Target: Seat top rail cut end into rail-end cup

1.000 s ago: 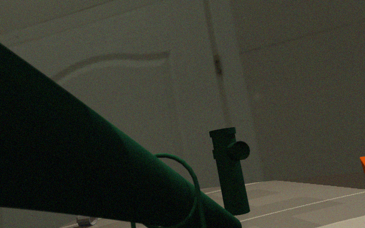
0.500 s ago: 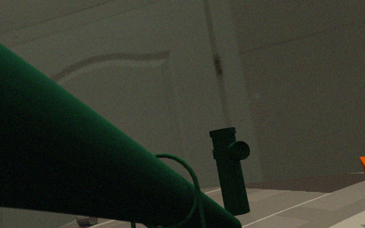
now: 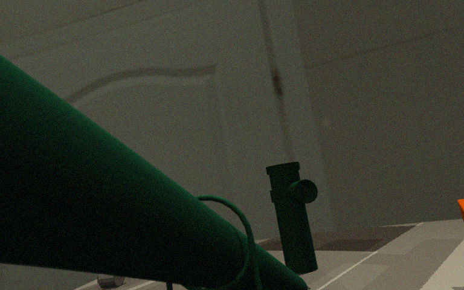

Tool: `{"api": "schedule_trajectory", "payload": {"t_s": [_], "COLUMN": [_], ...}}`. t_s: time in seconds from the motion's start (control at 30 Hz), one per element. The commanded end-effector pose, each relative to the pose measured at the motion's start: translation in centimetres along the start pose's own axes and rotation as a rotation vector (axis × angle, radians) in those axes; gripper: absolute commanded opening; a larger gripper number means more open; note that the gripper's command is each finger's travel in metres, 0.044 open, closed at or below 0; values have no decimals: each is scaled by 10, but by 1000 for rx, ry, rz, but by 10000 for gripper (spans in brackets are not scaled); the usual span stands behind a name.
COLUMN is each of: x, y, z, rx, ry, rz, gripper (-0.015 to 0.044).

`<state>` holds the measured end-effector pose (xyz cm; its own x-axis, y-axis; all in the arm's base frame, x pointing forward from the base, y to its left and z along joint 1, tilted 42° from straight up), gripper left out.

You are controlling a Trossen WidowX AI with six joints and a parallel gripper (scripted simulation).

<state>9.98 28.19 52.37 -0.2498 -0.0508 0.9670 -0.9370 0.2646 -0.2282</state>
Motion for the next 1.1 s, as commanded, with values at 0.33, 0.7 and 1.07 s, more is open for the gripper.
{"api": "schedule_trajectory", "payload": {"t_s": [0.33, 0.7, 1.07], "x": [-32, -93, -198], "y": [-99, -174, -220], "z": [62, 112, 206], "rx": [-317, -445, -477], "ry": [180, 488, 834], "rz": [370, 417, -67], "gripper": [440, 440, 440]}}
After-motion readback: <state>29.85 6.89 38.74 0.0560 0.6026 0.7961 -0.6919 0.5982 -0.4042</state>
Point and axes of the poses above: the point midway between the two fingers, 35 mm back from their tips, its own z axis back along the fingers, its own y axis across the jaws, x = y × z, the point moved 9 cm from there along z, back along the fingers, and after that the axes turned 8 degrees about -z, right-handed, at the moved point
